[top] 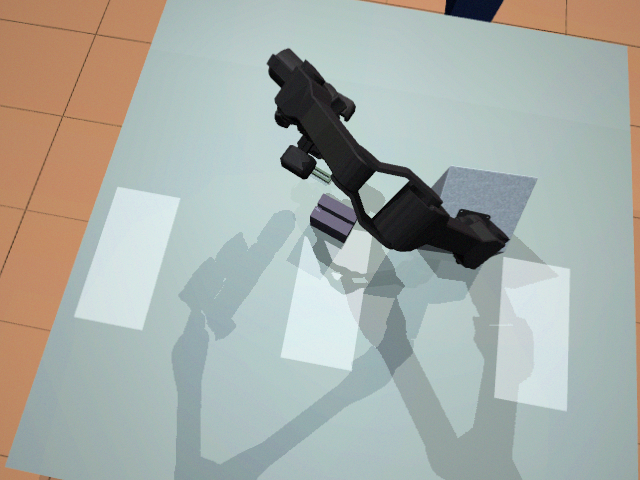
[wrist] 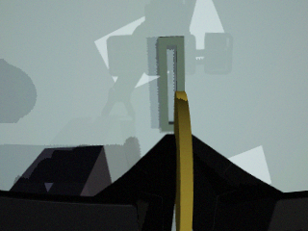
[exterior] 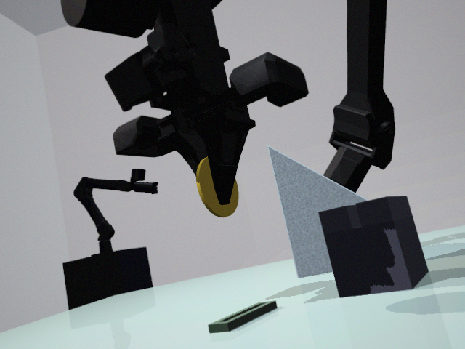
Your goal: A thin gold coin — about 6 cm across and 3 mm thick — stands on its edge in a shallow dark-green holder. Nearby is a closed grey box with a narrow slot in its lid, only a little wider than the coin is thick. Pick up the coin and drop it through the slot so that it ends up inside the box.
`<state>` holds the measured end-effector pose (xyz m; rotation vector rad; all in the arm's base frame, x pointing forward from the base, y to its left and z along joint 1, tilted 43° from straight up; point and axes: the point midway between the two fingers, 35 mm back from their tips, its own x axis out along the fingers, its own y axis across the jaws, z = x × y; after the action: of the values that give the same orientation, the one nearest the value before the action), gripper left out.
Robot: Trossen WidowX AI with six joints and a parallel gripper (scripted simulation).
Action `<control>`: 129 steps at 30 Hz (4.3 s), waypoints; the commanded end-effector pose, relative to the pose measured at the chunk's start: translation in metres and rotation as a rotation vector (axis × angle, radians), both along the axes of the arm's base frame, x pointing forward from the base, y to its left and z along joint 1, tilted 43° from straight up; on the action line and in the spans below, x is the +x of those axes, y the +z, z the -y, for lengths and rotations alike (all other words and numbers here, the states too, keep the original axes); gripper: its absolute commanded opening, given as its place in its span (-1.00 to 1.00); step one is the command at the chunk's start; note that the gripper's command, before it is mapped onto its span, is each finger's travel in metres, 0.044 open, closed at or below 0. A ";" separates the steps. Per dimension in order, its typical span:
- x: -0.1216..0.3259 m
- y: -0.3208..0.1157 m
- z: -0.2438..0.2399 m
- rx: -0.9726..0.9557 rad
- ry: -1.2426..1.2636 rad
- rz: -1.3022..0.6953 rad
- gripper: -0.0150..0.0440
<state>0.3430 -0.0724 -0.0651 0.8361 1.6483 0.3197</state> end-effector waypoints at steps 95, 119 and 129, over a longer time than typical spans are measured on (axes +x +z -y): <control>-0.065 0.088 -0.084 -0.005 0.045 0.039 -0.49; -0.067 0.083 -0.088 -0.007 0.042 0.037 -0.49; -0.065 0.081 -0.091 -0.006 0.045 0.041 -0.49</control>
<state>0.2784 0.0160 0.0164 0.7788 1.6300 0.3582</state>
